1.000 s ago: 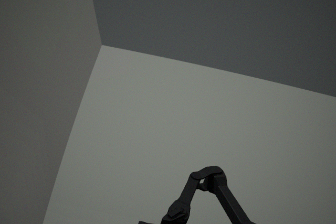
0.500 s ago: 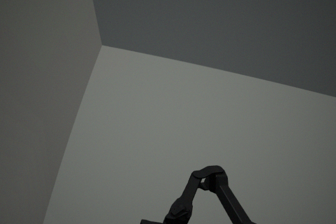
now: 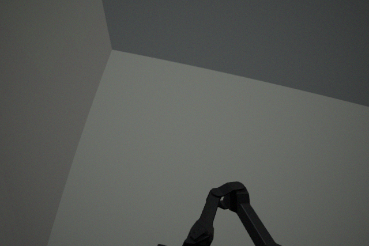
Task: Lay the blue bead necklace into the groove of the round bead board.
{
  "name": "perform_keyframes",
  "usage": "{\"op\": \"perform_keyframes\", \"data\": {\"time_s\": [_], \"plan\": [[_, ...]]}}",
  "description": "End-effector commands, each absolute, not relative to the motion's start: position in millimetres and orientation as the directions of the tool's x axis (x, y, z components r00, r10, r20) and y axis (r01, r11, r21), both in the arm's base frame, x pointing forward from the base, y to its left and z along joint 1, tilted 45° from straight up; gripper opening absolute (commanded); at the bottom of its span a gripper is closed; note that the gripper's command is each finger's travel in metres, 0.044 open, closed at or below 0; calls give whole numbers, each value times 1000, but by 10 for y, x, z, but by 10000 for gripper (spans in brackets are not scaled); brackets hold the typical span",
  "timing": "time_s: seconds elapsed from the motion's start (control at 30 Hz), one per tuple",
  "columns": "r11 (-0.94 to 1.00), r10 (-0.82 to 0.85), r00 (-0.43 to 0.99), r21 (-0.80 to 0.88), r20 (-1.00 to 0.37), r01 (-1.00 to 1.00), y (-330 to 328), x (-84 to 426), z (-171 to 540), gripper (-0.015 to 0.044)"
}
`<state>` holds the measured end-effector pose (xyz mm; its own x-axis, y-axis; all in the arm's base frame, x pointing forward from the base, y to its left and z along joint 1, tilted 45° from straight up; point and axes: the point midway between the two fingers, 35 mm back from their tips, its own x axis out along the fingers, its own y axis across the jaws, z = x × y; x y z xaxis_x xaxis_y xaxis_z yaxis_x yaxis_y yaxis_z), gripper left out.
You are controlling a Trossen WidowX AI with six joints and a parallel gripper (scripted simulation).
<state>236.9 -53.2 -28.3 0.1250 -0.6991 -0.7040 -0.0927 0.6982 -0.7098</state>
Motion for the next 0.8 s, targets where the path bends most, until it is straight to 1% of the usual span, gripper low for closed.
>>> {"op": "perform_keyframes", "data": {"time_s": [0.0,0.37,0.77], "plan": [[698,-699,124,-710,-704,-92,-533,2368,-281,157],[696,-700,121,-711,-703,-101,-519,2353,-269,440],[696,-700,123,-711,-703,-99,-499,2350,-249,440]]}}
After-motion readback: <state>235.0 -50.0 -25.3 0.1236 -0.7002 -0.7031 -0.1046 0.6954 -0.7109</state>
